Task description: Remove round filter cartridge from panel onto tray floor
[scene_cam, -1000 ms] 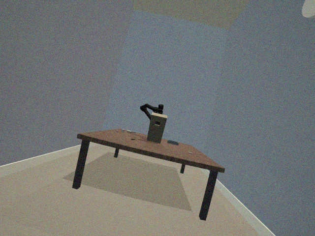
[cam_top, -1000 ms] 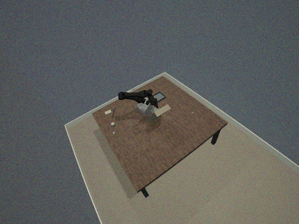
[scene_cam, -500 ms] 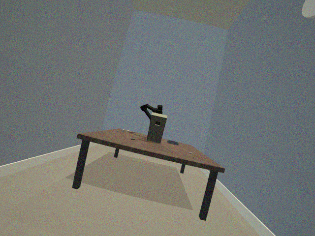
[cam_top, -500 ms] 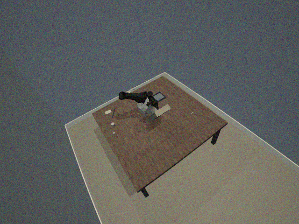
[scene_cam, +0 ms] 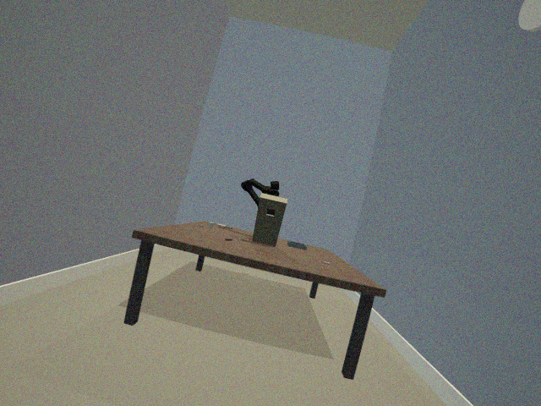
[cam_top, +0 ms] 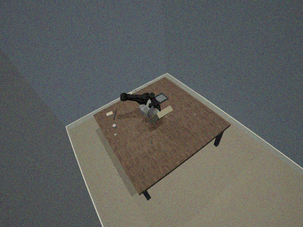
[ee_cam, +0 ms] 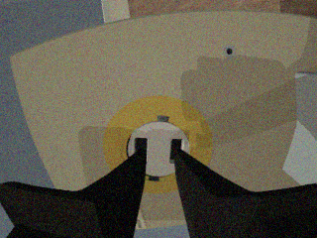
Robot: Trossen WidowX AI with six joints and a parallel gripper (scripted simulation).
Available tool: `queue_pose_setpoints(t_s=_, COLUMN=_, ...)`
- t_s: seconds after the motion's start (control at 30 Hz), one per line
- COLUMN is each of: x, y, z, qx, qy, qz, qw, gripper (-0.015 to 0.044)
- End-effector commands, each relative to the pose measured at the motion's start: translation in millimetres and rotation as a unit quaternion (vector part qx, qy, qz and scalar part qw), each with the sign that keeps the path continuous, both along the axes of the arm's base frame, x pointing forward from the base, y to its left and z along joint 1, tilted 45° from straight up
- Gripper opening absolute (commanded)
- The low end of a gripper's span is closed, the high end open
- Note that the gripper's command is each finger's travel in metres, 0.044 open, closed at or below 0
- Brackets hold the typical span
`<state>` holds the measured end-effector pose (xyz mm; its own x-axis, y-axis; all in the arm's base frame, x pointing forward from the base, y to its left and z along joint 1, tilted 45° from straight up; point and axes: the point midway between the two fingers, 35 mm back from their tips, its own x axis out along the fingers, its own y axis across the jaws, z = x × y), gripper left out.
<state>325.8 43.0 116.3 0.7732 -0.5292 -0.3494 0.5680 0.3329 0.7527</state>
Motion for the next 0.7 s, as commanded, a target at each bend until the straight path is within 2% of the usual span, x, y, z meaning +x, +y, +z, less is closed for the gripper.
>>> queue_pose_setpoints(t_s=0.0, x=0.8, y=0.8, z=0.4, qx=0.0, qy=0.001, qz=0.002, qw=1.0, gripper=0.0097)
queue_pose_setpoints(t_s=0.67, x=5.7, y=-2.2, z=-0.9, qx=0.0, qy=0.001, qz=0.002, qw=1.0, gripper=0.0097)
